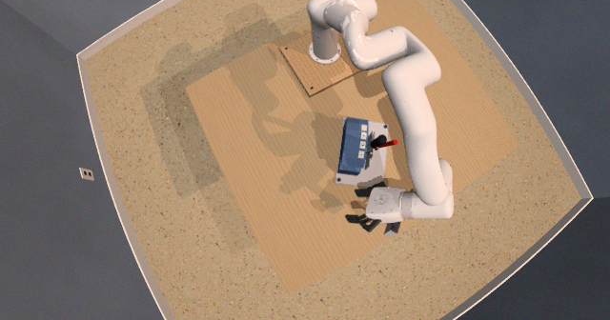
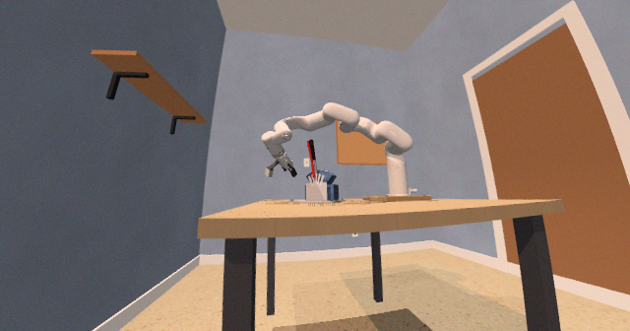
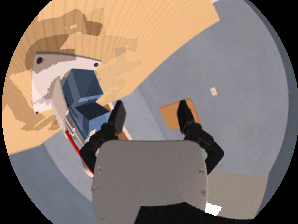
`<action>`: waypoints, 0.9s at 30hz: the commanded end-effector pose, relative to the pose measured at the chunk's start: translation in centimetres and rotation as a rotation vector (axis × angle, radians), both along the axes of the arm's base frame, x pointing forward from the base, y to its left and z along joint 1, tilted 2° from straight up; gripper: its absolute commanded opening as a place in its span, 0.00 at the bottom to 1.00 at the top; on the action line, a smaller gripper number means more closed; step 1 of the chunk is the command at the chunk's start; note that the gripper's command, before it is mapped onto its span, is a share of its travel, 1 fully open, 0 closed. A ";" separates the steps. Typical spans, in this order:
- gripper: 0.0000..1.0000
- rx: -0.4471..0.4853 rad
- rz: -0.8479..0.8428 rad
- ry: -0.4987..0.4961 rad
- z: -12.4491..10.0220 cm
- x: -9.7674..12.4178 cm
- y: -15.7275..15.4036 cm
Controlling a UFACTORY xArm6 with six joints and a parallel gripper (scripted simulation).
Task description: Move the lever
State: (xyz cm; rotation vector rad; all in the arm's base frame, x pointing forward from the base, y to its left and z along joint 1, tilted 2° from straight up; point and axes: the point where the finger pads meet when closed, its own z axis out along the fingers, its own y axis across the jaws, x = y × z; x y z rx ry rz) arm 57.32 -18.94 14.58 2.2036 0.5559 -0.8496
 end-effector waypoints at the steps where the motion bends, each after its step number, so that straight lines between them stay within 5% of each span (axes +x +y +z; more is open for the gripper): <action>1: 1.00 0.000 0.000 -0.005 0.2 0.1 0.0; 20: 1.00 -0.001 -0.001 -0.008 0.4 0.1 0.0; 27: 1.00 -0.036 -0.028 -0.101 3.8 0.8 0.0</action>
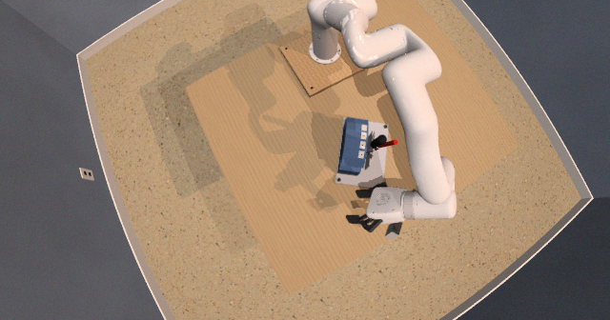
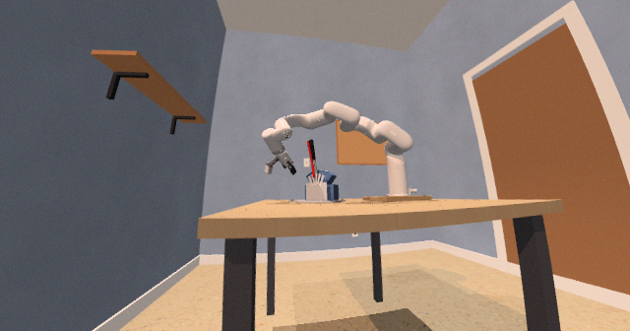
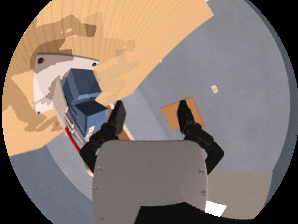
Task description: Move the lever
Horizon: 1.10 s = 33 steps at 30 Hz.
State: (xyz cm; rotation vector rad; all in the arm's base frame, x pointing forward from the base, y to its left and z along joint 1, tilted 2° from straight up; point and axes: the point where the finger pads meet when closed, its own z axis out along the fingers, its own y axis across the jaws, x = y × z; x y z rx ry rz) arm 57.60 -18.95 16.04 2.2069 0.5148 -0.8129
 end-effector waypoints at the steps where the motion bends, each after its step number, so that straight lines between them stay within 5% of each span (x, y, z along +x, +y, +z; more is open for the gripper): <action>1: 1.00 -0.030 -0.024 -0.090 3.5 0.7 0.0; 5: 1.00 -0.082 -0.073 -0.243 9.3 1.2 0.0; 7: 1.00 -0.082 -0.073 -0.243 9.3 1.2 0.0; 13: 1.00 -0.178 -0.199 -0.587 19.4 0.6 -0.1; 15: 1.00 -0.124 -0.247 -0.629 22.0 -0.5 0.4; 20: 1.00 0.041 -0.387 -0.706 21.3 -3.2 2.4; 33: 1.00 0.289 -0.650 -0.807 20.7 -7.4 7.1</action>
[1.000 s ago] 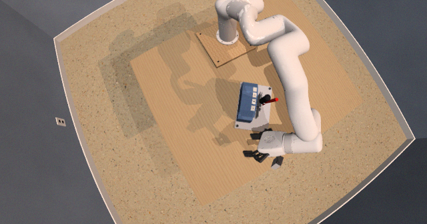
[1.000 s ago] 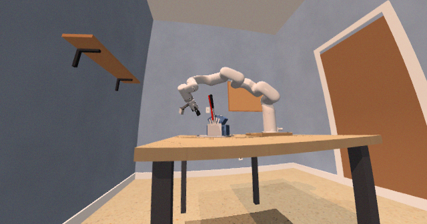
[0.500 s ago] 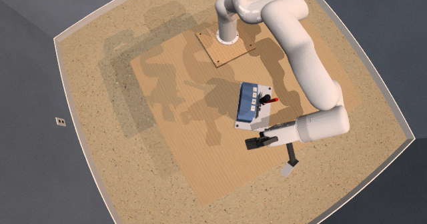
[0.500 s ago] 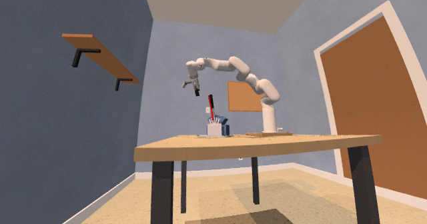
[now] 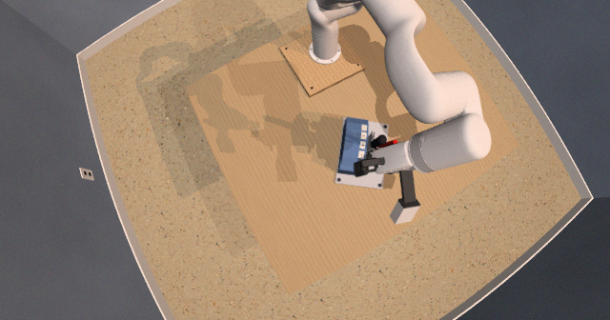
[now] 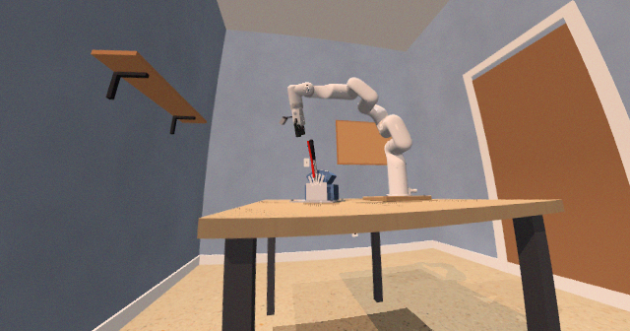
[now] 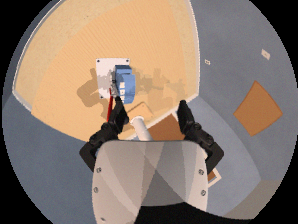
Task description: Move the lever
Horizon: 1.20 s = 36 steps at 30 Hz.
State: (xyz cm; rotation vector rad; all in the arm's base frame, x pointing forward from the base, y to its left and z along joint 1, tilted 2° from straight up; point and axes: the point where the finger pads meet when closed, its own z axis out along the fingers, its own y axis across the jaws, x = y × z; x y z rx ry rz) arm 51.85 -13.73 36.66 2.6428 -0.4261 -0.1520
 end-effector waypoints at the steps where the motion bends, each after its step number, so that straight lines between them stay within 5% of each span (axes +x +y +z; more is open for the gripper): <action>1: 1.00 0.103 -0.055 -0.091 0.1 -1.6 1.8; 14: 1.00 0.347 -0.237 -0.206 0.6 -5.1 6.6; 25: 1.00 0.384 -0.267 -0.221 0.8 -5.6 7.4; 26: 0.00 0.384 -0.267 -0.221 0.8 -5.6 7.4; 36: 0.00 0.384 -0.267 -0.221 0.8 -5.6 7.4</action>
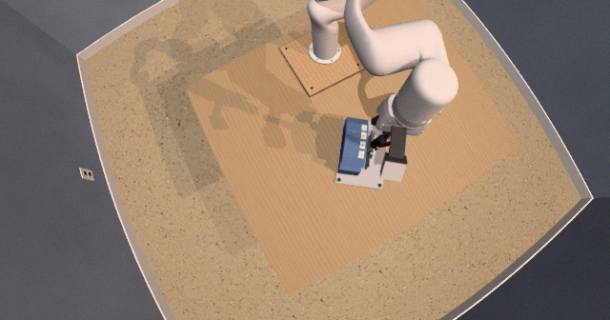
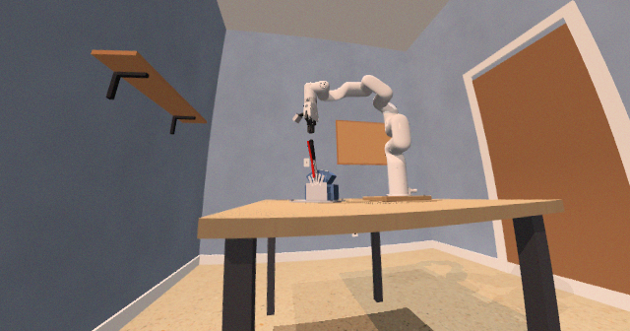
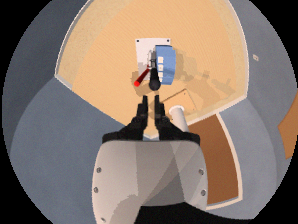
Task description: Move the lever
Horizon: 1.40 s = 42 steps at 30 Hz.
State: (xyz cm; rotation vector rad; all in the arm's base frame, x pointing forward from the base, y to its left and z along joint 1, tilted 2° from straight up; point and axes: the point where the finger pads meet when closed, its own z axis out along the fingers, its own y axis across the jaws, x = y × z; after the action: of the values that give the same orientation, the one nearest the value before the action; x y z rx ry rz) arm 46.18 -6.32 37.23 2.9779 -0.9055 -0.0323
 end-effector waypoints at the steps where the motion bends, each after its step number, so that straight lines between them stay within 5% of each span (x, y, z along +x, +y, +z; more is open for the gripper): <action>1: 0.00 -0.001 0.000 -0.005 0.2 0.0 0.0; 32: 0.00 -0.001 0.000 -0.005 0.2 0.0 0.0; 33: 1.00 -0.001 0.000 -0.005 0.2 0.0 0.0; 42: 1.00 -0.001 0.000 -0.005 0.2 0.0 0.0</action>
State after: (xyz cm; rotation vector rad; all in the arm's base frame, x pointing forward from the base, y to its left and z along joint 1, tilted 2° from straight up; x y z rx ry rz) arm 46.18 -6.32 37.24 2.9780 -0.9056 -0.0321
